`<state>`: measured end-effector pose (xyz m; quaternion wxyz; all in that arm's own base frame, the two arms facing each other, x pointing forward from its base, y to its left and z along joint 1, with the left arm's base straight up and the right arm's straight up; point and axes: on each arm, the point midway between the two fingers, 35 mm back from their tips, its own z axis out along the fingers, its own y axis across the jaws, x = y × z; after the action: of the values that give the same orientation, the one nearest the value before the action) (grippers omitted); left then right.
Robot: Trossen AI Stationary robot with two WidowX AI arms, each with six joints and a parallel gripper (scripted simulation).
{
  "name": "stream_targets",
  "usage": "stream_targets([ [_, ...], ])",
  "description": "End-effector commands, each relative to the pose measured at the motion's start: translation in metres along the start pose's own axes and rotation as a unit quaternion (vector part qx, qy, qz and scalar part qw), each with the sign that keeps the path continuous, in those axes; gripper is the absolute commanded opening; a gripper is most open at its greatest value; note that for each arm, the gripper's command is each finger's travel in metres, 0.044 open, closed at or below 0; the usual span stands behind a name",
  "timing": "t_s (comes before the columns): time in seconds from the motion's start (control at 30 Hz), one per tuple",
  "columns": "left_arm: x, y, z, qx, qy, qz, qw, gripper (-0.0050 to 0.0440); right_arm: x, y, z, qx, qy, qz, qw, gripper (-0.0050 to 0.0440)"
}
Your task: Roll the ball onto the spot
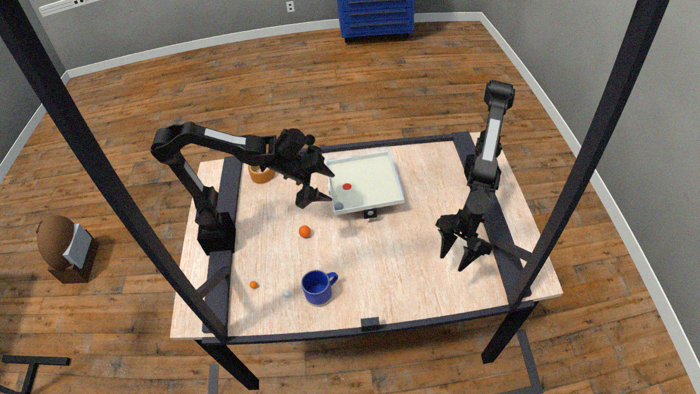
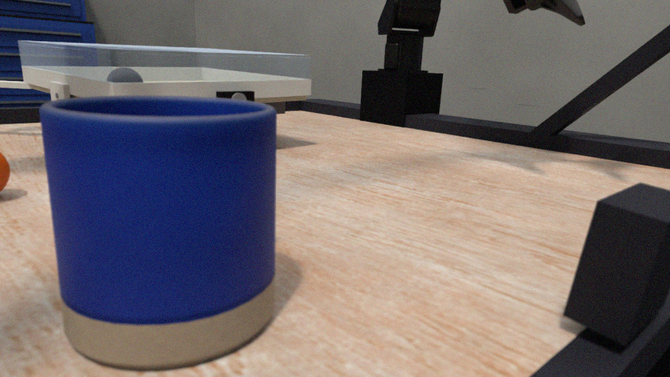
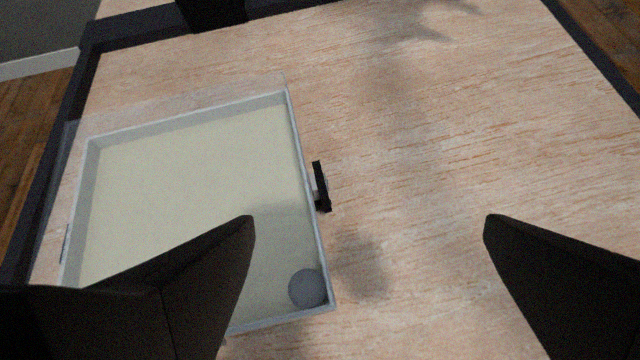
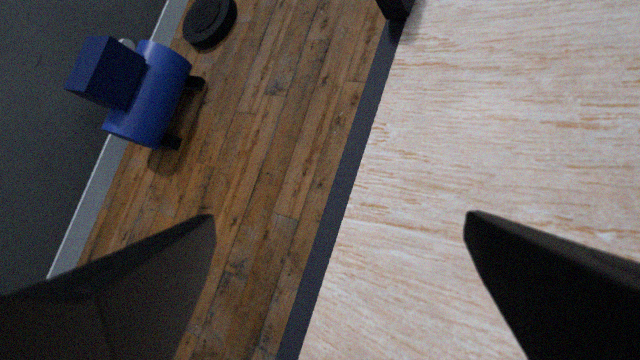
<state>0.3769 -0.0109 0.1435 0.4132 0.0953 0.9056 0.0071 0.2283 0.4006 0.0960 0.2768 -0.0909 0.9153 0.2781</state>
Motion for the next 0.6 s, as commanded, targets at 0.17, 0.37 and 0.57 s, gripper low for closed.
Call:
stream_targets([
  [0.17, -0.0101, 0.0013, -0.0055, -0.002, -0.015, 0.001, 1.0, 0.04, -0.0108, 0.0098, -0.0082, -0.014, -0.014, 0.002, 1.0, 0.04],
  [0.37, -0.0101, 0.0013, -0.0055, -0.002, -0.015, 0.001, 1.0, 0.04, -0.0108, 0.0098, -0.0082, -0.014, -0.014, 0.002, 1.0, 0.04],
  [0.57, -0.0101, 0.0013, -0.0055, -0.002, -0.015, 0.001, 1.0, 0.04, -0.0153, 0.0128, -0.017, -0.02, -0.019, 0.004, 1.0, 0.04],
])
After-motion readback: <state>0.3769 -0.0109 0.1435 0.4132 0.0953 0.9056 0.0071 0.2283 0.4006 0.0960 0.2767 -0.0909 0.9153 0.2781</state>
